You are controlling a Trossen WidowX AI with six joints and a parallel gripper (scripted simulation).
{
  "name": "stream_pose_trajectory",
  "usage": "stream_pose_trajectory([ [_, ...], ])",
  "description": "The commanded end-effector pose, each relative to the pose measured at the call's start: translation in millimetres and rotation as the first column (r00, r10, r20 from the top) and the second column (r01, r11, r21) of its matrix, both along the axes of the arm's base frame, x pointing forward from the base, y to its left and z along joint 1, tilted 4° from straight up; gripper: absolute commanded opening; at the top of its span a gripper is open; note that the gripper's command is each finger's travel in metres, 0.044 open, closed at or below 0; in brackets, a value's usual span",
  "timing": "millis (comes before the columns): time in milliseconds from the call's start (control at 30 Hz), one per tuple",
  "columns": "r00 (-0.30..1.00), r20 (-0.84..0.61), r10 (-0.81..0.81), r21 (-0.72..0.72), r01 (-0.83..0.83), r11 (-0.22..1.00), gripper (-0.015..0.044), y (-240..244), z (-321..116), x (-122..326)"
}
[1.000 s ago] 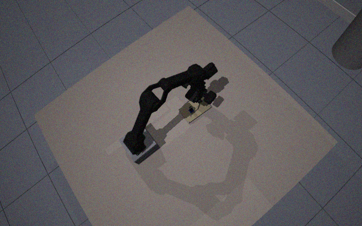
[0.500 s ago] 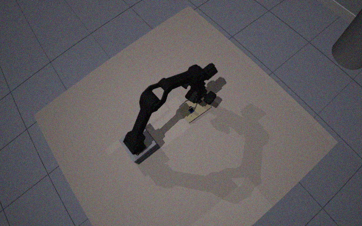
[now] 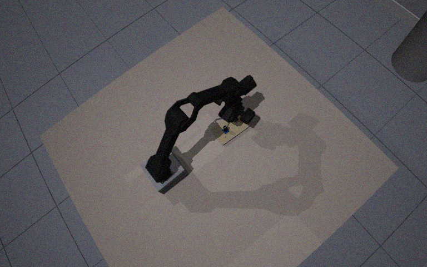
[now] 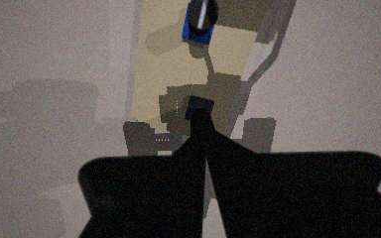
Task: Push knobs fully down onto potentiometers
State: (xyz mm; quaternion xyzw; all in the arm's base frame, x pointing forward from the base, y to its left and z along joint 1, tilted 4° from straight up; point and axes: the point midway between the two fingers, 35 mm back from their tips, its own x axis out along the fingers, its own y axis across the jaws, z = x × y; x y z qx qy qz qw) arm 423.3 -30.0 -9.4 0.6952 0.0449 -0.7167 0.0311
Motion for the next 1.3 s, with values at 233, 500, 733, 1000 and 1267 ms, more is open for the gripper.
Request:
stream_pose_trajectory([
  [233, 1.000, -0.005, -0.005, -0.004, 0.005, 1.000, 0.0000, -0.6, -12.1, 0.7],
  [500, 1.000, -0.005, -0.005, -0.004, 0.005, 1.000, 0.0000, -0.5, -13.9, 0.6],
  [733, 1.000, -0.005, -0.005, -0.004, 0.005, 1.000, 0.0000, -0.5, -14.1, 0.6],
  [1000, 1.000, -0.005, -0.005, -0.004, 0.005, 1.000, 0.0000, -0.5, -14.9, 0.6],
  [1267, 1.000, -0.005, -0.005, -0.004, 0.005, 1.000, 0.0000, -0.5, -14.9, 0.6],
])
